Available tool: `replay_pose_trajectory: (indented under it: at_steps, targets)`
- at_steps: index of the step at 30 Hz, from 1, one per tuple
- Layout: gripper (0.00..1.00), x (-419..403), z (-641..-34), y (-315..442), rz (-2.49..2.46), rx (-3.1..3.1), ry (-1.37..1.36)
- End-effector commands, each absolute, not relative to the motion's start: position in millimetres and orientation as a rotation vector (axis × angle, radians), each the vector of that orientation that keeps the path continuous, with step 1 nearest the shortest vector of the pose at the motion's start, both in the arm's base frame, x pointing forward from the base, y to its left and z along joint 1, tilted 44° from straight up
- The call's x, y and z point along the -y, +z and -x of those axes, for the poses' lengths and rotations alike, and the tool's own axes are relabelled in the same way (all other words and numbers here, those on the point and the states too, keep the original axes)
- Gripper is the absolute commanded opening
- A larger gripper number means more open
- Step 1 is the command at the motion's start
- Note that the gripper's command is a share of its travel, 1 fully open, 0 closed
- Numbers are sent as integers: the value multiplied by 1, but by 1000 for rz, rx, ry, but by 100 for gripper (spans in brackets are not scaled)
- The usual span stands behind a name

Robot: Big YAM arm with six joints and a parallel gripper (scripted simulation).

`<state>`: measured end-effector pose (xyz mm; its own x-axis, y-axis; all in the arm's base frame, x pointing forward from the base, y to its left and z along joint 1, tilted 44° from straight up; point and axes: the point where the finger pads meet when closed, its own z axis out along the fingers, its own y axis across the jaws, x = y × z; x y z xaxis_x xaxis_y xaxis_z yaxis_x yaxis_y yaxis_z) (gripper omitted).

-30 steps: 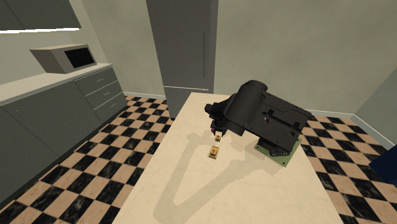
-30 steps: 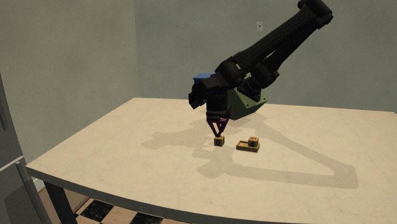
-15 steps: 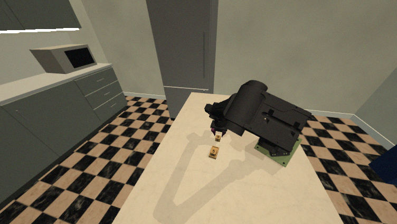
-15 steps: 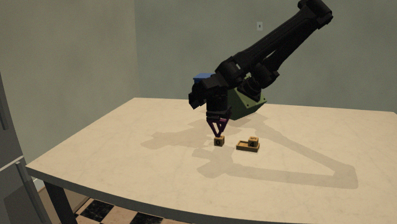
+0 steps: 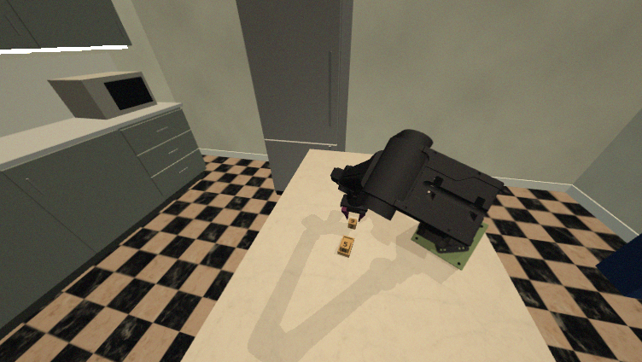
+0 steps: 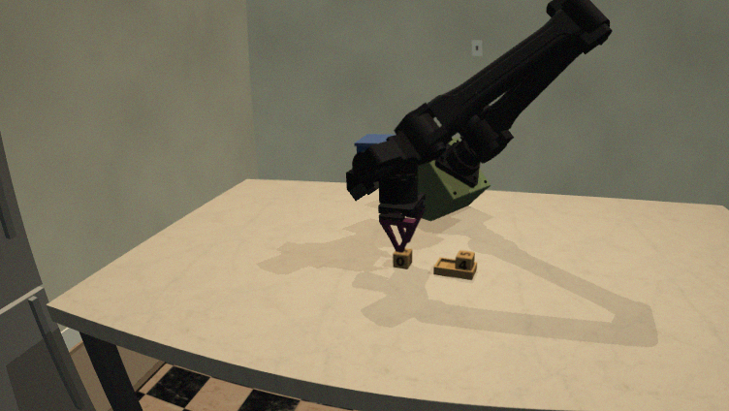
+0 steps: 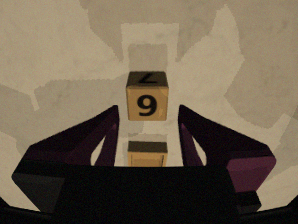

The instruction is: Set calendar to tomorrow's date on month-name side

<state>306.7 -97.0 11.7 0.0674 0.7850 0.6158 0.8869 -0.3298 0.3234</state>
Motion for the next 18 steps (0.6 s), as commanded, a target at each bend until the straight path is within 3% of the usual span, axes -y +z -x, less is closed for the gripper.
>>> replay_pose_trajectory:
  at_steps: [1, 18]
  targets:
    - [47, 103, -309, 13, 2212, 1722, -1123]
    - [47, 106, -314, 15, 2212, 1725, -1124]
